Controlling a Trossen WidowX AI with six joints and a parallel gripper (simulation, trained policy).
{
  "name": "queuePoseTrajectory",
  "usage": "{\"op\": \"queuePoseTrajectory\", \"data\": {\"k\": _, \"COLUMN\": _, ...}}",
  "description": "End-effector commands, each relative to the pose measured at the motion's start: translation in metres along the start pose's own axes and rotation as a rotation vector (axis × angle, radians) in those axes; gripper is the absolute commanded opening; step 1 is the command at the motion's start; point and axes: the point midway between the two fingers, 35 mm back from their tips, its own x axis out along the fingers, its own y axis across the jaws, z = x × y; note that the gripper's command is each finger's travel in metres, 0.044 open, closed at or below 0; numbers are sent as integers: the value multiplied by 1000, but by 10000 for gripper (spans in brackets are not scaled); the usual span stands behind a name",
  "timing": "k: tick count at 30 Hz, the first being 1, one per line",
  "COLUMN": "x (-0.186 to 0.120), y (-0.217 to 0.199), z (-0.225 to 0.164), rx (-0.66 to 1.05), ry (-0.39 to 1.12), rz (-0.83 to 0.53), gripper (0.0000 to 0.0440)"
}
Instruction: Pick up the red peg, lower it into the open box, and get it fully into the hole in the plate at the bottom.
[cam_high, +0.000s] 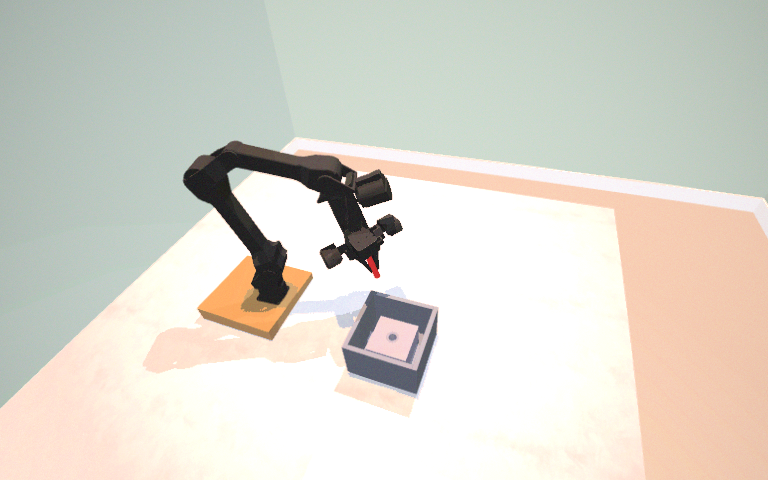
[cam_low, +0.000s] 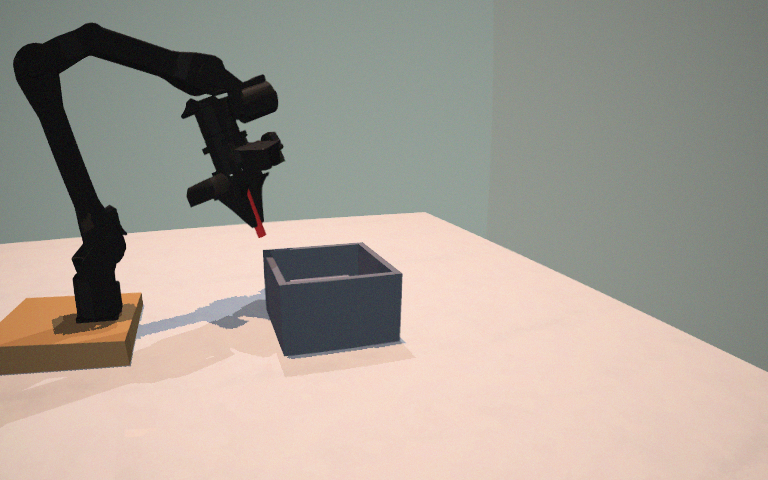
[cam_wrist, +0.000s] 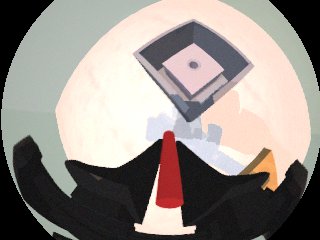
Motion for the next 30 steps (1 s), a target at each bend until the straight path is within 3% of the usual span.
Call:
{"op": "queuePoseTrajectory", "data": {"k": 1, "x": 2, "y": -2, "z": 19, "rx": 13, "ry": -26, "rz": -19, "gripper": 0}}
{"op": "queuePoseTrajectory", "data": {"k": 30, "x": 46, "y": -24, "z": 104, "rx": 147, "ry": -89, "rz": -85, "gripper": 7}}
